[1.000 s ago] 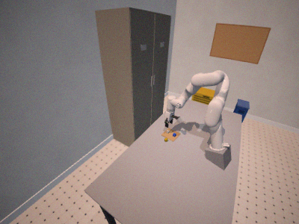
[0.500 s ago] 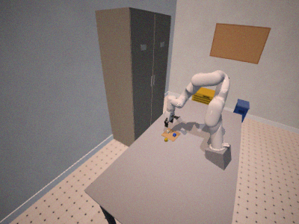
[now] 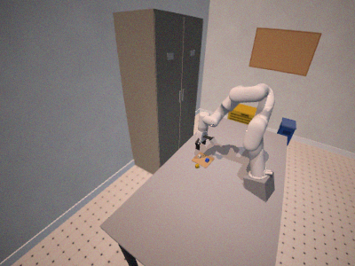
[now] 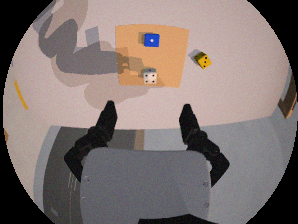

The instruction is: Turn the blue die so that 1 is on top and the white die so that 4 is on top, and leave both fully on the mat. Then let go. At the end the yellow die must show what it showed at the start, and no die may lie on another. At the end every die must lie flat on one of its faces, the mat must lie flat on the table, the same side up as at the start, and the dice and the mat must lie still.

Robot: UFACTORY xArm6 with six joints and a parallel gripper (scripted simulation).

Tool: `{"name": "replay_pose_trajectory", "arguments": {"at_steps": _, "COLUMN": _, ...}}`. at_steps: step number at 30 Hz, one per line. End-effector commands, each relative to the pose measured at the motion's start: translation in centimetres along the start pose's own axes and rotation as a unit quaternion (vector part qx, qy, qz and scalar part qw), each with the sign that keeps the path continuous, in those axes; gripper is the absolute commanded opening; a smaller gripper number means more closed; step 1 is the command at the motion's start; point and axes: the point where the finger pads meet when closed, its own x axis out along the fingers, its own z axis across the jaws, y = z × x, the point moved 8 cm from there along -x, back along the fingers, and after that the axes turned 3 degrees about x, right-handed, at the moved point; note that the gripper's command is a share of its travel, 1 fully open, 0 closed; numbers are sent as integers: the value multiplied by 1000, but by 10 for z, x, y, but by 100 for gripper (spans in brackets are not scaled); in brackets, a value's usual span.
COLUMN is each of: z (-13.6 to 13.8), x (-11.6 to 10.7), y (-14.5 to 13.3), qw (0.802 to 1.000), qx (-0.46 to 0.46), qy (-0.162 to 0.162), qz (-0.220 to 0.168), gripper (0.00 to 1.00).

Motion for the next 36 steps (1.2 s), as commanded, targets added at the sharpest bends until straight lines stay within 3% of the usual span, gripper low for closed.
{"name": "replay_pose_trajectory", "arguments": {"at_steps": 1, "z": 0, "x": -25, "y": -1, "qw": 1000, "qx": 0, "qy": 0, "qz": -2, "gripper": 100}}
{"name": "replay_pose_trajectory", "arguments": {"at_steps": 9, "z": 0, "x": -61, "y": -1, "qw": 1000, "qx": 0, "qy": 0, "qz": -2, "gripper": 100}}
{"name": "replay_pose_trajectory", "arguments": {"at_steps": 15, "z": 0, "x": -70, "y": -1, "qw": 1000, "qx": 0, "qy": 0, "qz": -2, "gripper": 100}}
{"name": "replay_pose_trajectory", "arguments": {"at_steps": 36, "z": 0, "x": -71, "y": -1, "qw": 1000, "qx": 0, "qy": 0, "qz": -2, "gripper": 100}}
